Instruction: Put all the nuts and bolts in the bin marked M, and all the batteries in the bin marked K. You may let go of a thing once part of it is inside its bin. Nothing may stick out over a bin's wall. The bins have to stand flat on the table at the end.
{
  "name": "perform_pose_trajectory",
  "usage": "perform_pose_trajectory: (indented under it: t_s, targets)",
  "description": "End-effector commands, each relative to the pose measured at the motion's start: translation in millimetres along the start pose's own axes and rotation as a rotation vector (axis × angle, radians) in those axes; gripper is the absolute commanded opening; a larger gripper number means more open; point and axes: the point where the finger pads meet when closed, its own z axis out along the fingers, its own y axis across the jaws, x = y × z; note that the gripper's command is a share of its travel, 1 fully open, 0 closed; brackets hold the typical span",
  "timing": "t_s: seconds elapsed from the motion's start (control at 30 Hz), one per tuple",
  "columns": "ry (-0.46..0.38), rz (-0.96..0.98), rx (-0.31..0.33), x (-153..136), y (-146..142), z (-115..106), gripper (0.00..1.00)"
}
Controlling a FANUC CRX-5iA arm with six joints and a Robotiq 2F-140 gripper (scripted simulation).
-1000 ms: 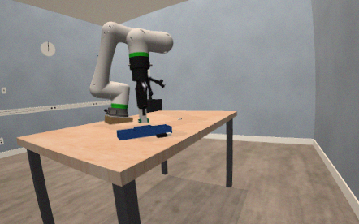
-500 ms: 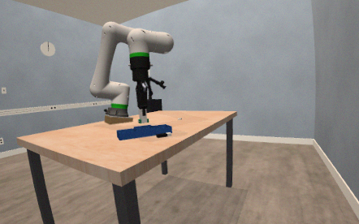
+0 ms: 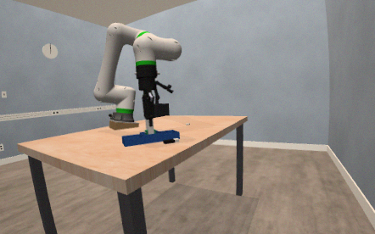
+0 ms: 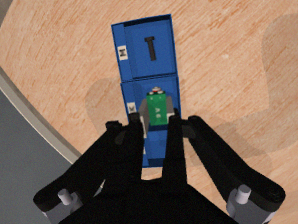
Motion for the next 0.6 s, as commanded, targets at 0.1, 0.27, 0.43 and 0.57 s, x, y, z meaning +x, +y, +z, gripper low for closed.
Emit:
perform_pose_trajectory:
  t_s: [0.1,0.27,0.43,0.57]
  targets:
    - [0.0,0.0,0.001,0.0,-0.3,3.7,0.22]
    - [0.0,0.0,0.001,0.0,-0.3,3.7,0.22]
    - [0.0,0.0,0.001,-0.1,-0.3,3.7,0.28]
    - [0.0,0.0,0.001,-0.1,-0.3,3.7,0.28]
